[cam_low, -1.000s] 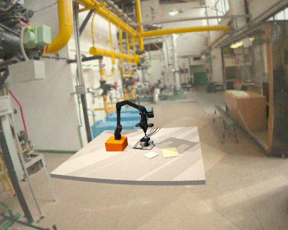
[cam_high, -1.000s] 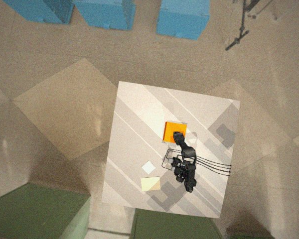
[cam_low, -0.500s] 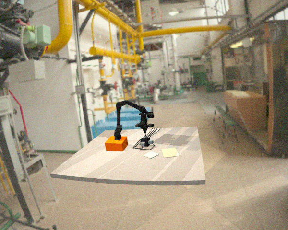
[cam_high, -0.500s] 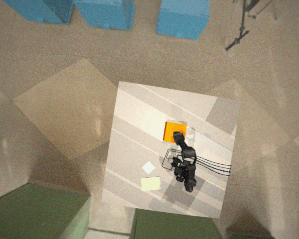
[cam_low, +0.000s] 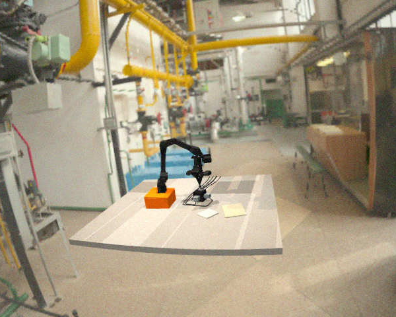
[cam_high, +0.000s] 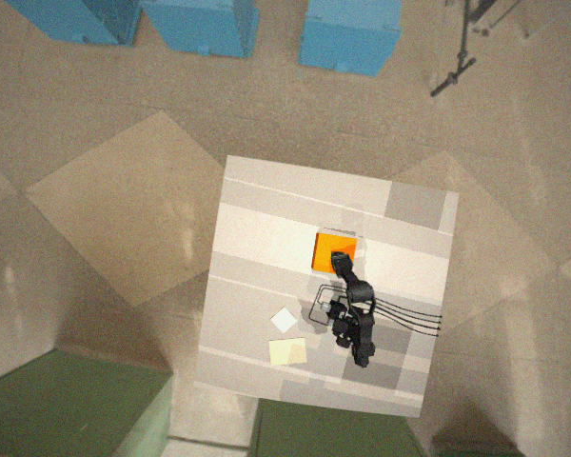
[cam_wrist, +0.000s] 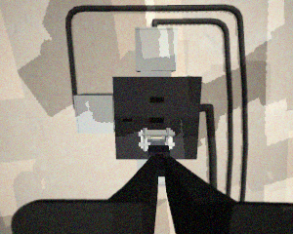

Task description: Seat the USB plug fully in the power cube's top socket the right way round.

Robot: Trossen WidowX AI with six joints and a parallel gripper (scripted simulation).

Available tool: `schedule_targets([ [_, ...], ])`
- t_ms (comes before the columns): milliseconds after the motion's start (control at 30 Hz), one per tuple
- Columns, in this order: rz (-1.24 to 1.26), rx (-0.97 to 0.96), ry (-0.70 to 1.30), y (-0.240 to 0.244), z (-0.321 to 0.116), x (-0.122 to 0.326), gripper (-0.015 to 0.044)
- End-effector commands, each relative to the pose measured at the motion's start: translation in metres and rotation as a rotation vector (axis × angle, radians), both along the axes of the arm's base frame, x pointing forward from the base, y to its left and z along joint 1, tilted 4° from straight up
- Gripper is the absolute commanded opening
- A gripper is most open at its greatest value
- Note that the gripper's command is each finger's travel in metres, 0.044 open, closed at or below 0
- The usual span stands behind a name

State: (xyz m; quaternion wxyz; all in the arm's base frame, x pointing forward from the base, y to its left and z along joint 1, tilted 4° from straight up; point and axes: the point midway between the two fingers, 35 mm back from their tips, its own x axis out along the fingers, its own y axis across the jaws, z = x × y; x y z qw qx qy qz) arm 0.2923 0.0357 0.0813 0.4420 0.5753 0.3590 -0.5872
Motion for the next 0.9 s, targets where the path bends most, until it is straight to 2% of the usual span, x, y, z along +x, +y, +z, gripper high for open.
schedule_targets([
  [0, 0.004, -0.005, 0.0, -0.0006, -0.0009, 0.0002, 0.0],
  [867, 0.007, -0.015, 0.003, -0.0017, -0.004, -0.0001, 0.0],
])
